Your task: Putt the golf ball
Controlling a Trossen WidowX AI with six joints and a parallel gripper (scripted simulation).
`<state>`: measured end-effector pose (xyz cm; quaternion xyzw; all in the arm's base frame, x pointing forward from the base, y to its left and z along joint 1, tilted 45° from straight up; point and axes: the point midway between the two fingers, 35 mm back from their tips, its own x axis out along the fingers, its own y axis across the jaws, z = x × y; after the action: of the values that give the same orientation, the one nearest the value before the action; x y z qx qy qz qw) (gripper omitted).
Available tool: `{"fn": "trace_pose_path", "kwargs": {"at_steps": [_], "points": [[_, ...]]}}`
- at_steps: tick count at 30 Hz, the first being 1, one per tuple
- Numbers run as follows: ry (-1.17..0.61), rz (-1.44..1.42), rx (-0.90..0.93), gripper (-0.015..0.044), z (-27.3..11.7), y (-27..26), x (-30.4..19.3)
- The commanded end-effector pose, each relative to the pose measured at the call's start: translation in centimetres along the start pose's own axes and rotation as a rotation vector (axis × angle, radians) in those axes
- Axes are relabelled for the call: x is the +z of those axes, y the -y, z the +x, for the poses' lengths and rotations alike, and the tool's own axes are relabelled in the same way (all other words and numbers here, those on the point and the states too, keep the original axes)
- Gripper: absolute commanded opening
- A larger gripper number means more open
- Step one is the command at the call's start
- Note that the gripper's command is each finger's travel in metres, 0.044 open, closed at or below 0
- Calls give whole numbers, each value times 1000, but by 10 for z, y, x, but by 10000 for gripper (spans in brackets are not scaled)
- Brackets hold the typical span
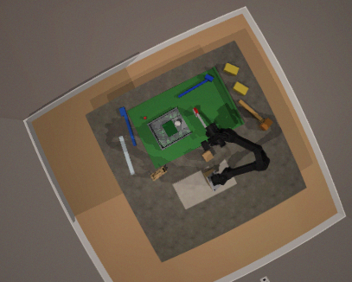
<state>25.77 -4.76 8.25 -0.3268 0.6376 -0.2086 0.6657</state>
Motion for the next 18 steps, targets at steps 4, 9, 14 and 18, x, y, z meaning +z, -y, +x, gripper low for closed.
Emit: {"fn": "trace_pose_path", "kwargs": {"at_steps": [4, 9, 14, 18], "points": [[13, 4, 0, 0, -36, -2, 3], [12, 4, -2, 0, -50, -1, 2], [11, -1, -5, 0, -42, -1, 2], [11, -1, -5, 0, -42, -1, 2]]}}
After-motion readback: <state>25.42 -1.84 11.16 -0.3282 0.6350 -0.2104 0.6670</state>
